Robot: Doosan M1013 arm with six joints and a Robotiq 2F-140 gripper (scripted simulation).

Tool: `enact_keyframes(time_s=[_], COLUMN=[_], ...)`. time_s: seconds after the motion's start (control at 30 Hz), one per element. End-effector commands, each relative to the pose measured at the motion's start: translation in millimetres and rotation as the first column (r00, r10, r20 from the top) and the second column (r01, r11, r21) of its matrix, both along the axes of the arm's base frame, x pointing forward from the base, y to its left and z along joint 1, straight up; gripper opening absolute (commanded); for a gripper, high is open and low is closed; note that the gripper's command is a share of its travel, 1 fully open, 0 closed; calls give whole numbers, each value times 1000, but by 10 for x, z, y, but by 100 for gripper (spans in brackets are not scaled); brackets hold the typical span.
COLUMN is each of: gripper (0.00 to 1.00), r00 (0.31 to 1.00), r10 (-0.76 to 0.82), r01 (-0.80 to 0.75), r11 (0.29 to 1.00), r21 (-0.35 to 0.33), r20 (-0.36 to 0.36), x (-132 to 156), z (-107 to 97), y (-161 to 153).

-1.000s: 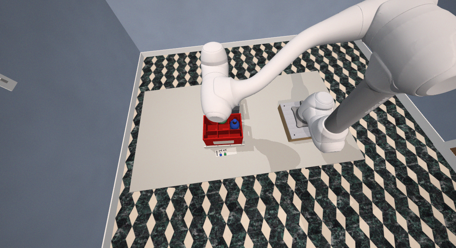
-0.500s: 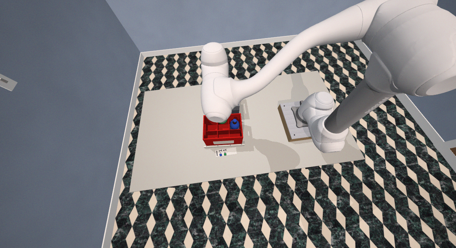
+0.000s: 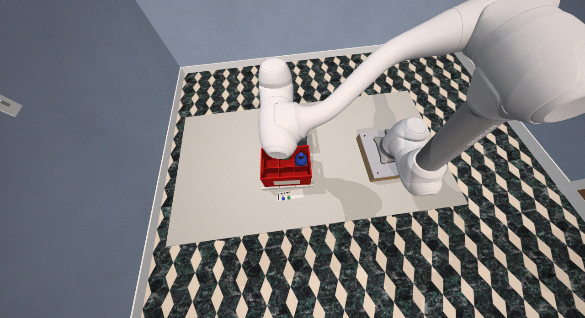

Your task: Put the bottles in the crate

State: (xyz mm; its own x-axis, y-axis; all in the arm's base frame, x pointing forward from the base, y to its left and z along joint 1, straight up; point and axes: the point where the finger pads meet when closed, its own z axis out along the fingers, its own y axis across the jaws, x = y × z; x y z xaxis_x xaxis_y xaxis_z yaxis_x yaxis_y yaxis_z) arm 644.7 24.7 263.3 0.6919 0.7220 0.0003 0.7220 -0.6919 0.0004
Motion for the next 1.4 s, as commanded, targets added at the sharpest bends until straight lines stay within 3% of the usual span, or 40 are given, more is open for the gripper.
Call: enact_keyframes(time_s=[0.0,1.37], gripper=[0,0], r00=[1000,1000], r10=[0,0], r01=[0,0], r11=[1000,1000], r21=[0,0], r20=[0,0], x=[0,0], z=[-33,-403], y=[0,-1])
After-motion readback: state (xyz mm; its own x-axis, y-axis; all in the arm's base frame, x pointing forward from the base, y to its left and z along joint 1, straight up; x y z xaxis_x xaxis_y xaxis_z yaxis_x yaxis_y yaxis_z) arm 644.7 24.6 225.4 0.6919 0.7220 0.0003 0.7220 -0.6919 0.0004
